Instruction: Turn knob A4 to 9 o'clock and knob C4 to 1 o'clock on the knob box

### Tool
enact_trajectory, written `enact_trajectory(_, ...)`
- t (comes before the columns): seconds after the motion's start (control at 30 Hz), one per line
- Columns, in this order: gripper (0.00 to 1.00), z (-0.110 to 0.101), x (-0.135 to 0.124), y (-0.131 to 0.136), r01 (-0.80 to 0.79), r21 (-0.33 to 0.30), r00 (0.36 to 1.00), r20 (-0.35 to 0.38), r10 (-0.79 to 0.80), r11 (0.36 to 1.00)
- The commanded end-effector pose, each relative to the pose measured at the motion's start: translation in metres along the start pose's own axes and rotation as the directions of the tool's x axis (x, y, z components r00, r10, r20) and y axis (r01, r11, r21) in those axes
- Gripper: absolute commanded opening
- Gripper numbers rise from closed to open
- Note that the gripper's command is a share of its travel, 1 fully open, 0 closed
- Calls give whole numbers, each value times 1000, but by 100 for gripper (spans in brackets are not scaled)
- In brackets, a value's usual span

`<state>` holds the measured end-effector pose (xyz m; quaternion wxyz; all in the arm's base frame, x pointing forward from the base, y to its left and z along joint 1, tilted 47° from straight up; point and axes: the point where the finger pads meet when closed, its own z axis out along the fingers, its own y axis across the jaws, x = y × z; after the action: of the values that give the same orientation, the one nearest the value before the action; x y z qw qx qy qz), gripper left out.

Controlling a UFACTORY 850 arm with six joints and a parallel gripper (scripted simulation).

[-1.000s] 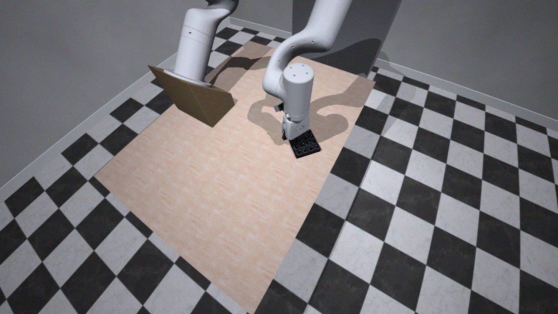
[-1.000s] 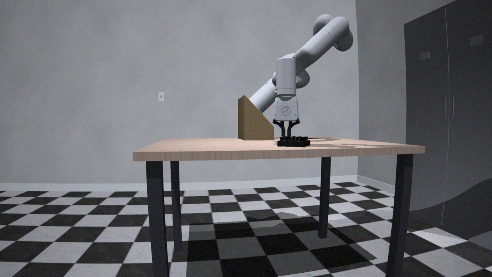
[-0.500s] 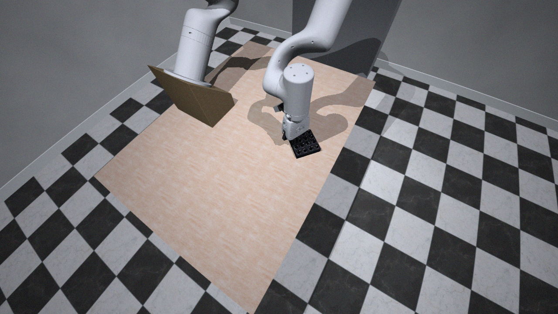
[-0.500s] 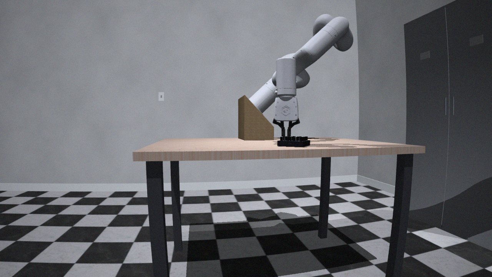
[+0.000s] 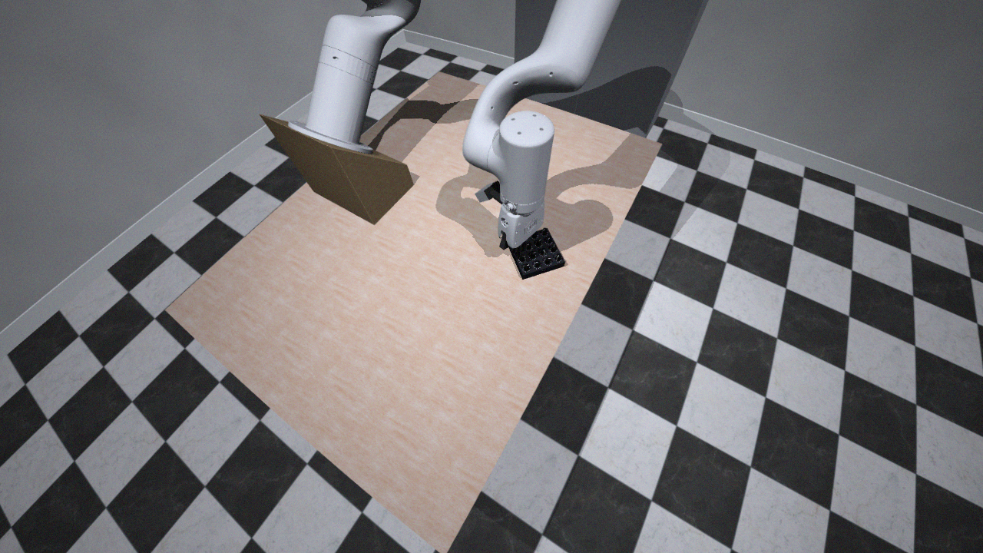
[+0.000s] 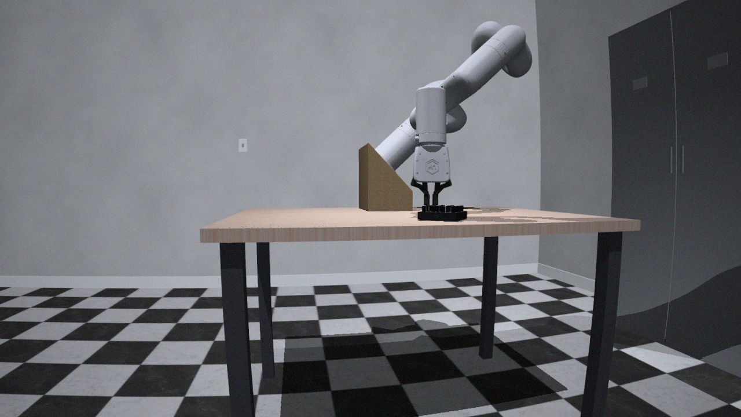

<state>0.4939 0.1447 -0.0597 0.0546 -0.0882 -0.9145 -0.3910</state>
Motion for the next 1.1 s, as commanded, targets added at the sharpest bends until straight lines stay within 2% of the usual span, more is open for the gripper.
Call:
enact_trajectory(0.0, 8, -1, -1, 0, 112, -1, 994, 4, -112, 994)
enact_trajectory(0.23, 8, -1, -1, 0, 289, 0, 957, 5, -289, 957)
enact_trajectory(0.33, 8, -1, -1, 0, 314, 0, 949, 5, -314, 949)
enact_trajectory(0.77, 8, -1, -1, 0, 600, 2, 800, 4, -600, 800)
enact_trajectory(0.87, 8, -1, -1, 0, 617, 2, 787, 4, -617, 787)
enact_trajectory(1.07, 8, -1, -1, 0, 693, 2, 721, 4, -693, 721)
